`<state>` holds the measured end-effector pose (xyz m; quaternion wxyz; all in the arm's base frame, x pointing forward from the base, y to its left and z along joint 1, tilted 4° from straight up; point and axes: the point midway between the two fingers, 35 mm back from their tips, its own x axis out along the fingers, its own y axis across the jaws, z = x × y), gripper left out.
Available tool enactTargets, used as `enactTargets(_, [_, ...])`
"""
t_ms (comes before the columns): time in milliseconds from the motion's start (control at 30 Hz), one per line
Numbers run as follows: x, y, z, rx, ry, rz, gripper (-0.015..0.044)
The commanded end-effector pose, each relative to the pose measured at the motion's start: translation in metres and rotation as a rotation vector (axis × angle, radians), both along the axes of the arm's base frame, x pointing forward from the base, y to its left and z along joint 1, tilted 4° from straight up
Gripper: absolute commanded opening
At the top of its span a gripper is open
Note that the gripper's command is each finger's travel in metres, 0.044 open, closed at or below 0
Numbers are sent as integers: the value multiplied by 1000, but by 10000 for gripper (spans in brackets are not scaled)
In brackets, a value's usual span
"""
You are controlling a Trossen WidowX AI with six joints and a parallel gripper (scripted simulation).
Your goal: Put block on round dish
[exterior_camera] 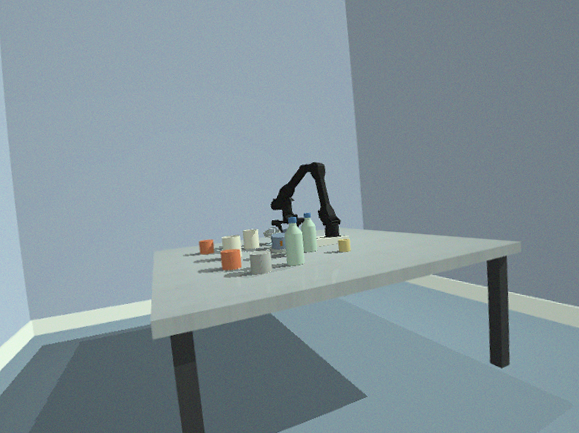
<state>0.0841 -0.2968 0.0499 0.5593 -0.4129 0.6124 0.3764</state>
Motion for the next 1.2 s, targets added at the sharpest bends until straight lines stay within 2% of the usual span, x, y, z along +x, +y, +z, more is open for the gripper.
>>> enactTargets(0, [0,0,1,-1,0,0,394])
enactTargets(67, [1,0,9,0,-1,1,440])
enactTargets(200, [2,5,50,8,-1,4,440])
enactTargets(400, [2,5,52,8,-1,5,440])
enactTargets(500, [14,10,58,-19,4,-27,361])
enactTargets(633, [54,26,64,-16,-14,-111,260])
enactTargets(867, [115,70,73,6,-41,-238,260])
enactTargets(1167, [171,133,87,13,-51,-411,260])
